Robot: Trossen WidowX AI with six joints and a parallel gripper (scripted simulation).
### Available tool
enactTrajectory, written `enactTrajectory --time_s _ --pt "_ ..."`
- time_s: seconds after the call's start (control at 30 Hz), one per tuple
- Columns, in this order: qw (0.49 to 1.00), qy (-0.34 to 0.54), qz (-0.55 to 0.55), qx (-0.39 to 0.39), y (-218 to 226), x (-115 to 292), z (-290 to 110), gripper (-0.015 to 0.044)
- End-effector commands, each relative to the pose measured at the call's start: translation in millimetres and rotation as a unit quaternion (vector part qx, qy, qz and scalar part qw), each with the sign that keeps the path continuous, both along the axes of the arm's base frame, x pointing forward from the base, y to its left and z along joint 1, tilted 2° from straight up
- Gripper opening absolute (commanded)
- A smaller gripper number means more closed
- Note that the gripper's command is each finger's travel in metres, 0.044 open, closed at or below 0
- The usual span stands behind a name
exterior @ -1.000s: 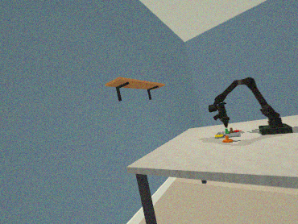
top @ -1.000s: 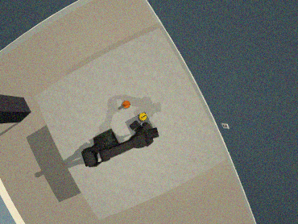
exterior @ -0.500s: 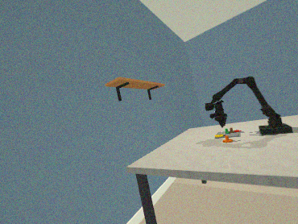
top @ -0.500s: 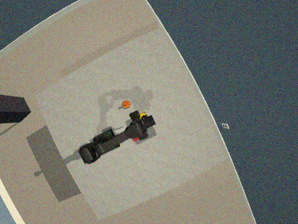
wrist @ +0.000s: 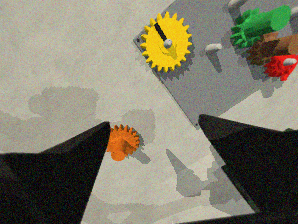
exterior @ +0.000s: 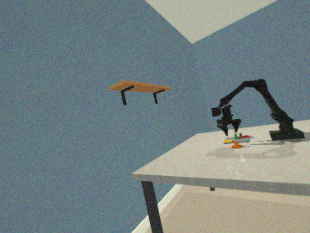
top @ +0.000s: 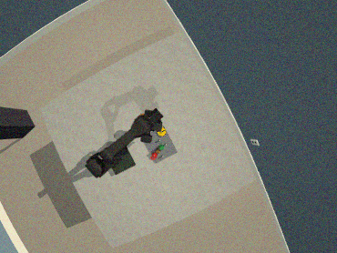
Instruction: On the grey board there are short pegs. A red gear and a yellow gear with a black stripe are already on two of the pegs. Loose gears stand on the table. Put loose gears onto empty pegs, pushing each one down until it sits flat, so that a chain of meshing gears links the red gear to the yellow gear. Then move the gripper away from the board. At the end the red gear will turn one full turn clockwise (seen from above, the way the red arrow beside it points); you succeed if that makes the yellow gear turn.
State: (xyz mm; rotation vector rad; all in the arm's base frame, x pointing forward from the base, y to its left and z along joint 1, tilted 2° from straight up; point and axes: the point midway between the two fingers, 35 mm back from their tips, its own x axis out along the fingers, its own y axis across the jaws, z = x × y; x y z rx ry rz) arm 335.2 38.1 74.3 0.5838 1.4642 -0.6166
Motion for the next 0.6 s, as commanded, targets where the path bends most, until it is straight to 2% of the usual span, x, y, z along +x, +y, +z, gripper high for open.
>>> enactTrajectory --time_s 0.0,0.13,0.57 --pt "0.981 -0.006 -0.195 0.008 70 -7 1 0.044" --pt "0.967 -0.004 -0.254 0.009 91 -13 0 0.044" --pt "0.967 -0.004 -0.256 0.009 89 -14 0 0.044"
